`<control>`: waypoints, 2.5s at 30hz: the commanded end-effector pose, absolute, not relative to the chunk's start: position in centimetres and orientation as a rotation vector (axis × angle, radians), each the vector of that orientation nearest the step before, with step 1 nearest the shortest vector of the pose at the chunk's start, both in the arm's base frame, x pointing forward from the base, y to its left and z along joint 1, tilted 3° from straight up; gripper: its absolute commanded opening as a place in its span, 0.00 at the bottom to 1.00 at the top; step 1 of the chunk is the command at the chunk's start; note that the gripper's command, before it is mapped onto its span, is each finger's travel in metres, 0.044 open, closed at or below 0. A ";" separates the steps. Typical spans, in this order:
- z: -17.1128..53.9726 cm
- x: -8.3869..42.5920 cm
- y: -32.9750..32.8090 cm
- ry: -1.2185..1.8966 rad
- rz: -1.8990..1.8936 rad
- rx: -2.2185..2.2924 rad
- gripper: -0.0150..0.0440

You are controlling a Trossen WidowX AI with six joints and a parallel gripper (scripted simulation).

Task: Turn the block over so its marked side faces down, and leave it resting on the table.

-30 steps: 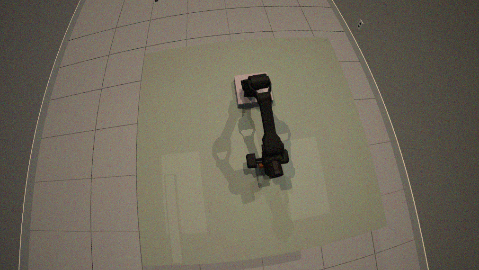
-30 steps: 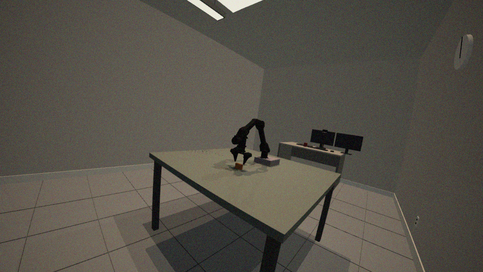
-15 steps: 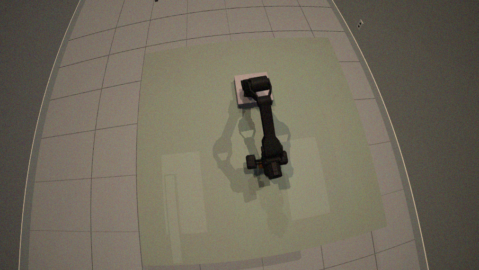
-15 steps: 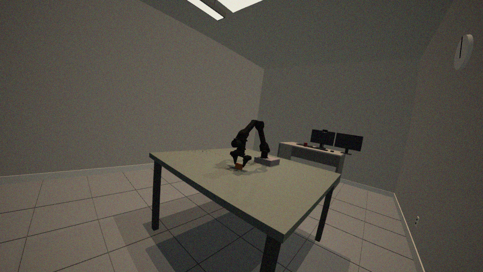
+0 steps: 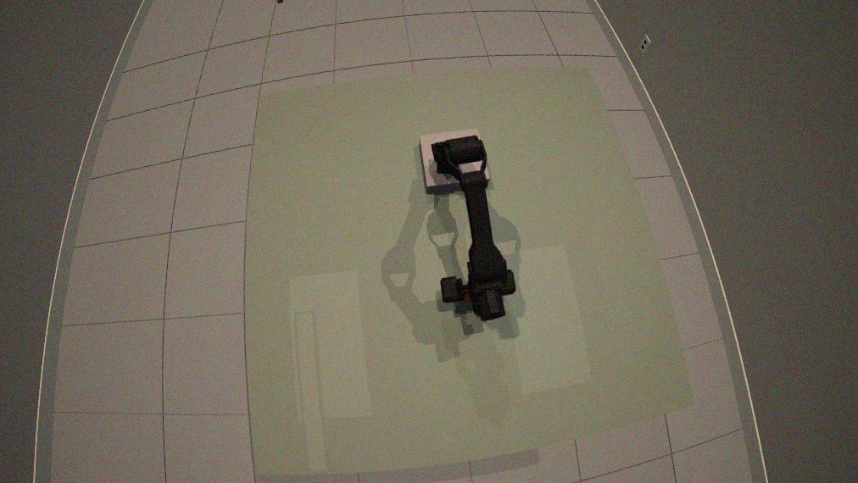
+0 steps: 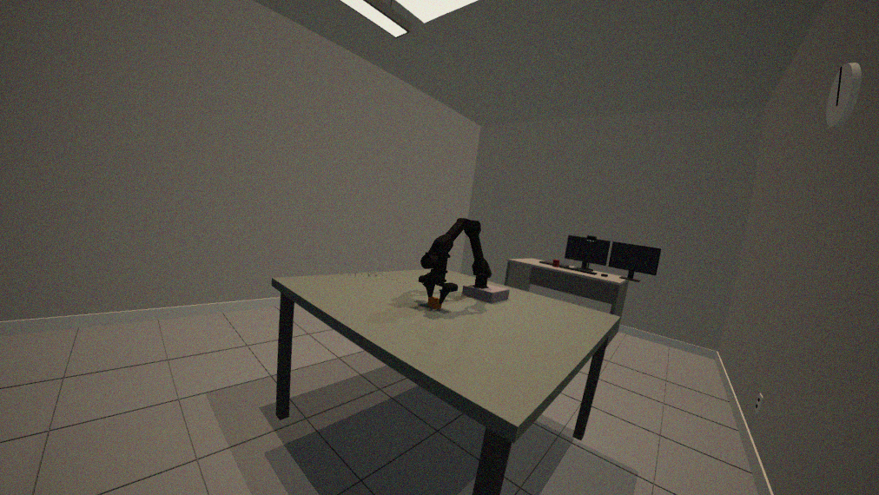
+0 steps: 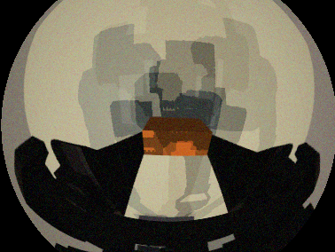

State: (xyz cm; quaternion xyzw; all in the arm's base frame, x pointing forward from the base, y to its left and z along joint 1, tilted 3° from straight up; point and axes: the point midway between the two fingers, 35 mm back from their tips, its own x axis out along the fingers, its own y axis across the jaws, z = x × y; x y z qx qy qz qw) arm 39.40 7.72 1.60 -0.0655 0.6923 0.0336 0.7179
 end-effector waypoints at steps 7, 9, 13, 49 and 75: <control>1.6 39.4 7.7 1.531 0.079 -0.148 0.53; 1.6 39.4 7.7 1.531 0.079 -0.148 0.51; 2.7 39.4 7.8 1.531 0.079 -0.148 0.36; 2.9 39.6 7.9 1.123 0.105 -0.125 0.25; 0.9 40.1 8.0 0.809 0.121 -0.102 0.25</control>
